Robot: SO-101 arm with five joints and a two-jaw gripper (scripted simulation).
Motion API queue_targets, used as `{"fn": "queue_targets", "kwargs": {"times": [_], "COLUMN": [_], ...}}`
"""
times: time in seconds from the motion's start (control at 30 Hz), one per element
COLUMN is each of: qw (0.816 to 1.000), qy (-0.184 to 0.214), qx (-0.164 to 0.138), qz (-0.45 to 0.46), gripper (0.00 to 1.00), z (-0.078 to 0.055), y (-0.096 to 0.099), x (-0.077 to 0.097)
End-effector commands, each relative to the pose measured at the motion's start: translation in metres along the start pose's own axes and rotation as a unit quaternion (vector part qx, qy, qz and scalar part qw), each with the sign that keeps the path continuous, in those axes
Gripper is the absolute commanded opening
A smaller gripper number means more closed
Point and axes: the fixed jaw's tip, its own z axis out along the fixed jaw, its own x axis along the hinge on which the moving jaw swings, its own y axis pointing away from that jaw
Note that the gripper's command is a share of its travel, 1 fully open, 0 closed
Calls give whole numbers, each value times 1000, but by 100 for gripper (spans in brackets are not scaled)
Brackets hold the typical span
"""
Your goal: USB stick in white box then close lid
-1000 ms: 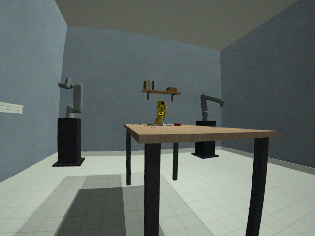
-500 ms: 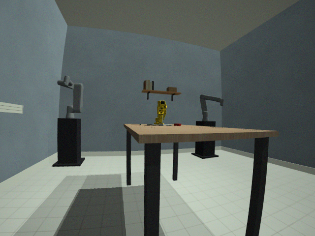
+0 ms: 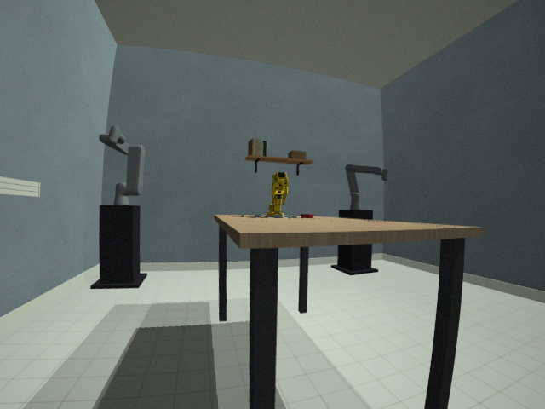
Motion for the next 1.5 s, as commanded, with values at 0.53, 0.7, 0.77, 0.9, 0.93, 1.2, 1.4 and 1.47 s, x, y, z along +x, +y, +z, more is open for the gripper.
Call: {"fn": "queue_targets", "kwargs": {"times": [0.53, 0.7, 0.77, 0.9, 0.93, 1.2, 1.4, 1.47], "qw": [1000, 1000, 1000, 1000, 1000, 1000, 1000, 1000], "qy": [6, 6, 6, 6, 6, 6, 6, 6], "qx": [2, 2, 2, 2, 2, 2, 2, 2], "qz": [0, 0, 0, 0, 0, 0, 0, 0], "gripper": [20, 20, 20, 20, 20, 20, 20, 20], "z": [0, 2, 4, 6, 6, 6, 6, 6], "y": [-1, -1, -1, -2, -2, -2, -2, -2], "x": [0, 0, 1, 2, 2, 2, 2, 2]}}
